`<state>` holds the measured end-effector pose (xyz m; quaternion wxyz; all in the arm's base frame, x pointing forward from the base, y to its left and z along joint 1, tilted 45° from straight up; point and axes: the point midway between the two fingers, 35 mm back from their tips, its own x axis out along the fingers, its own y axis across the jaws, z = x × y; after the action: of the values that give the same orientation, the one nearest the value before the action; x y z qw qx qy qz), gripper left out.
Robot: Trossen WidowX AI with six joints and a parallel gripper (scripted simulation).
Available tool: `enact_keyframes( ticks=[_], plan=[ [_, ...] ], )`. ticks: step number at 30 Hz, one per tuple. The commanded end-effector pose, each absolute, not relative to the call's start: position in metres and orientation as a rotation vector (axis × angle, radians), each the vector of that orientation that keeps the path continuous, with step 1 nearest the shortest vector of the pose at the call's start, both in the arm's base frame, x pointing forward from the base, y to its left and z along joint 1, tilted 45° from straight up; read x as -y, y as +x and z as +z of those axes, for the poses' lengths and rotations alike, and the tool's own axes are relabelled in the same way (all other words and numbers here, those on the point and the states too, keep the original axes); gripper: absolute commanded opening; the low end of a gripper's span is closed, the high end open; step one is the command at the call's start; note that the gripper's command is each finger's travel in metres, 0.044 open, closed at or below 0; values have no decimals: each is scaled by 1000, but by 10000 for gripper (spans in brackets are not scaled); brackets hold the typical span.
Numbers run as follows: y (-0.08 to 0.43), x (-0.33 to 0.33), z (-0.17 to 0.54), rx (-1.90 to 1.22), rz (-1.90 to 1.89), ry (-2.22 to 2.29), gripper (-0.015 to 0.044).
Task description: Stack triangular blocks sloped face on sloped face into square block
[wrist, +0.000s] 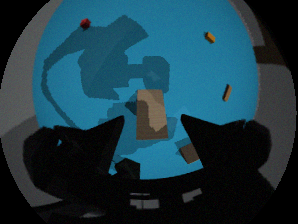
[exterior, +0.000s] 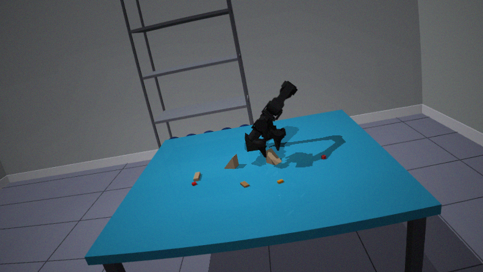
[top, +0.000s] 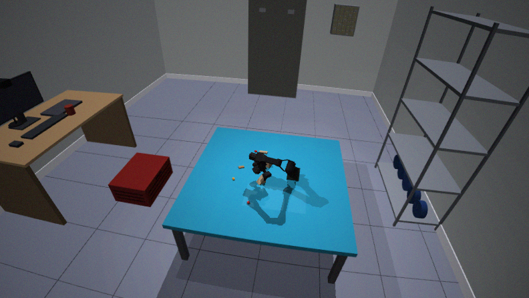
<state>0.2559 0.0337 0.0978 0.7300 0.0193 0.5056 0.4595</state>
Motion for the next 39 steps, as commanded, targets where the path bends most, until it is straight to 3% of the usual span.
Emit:
enact_keyframes(
  ticks=[1,23,32,39],
  plan=[
    [255,-40,92,-1117,1016,52,440],
    [254,-62,68,-1112,1021,57,440],
    [254,-62,68,-1112,1021,57,204],
    [254,-62,68,-1112,1021,57,157]
  ],
)
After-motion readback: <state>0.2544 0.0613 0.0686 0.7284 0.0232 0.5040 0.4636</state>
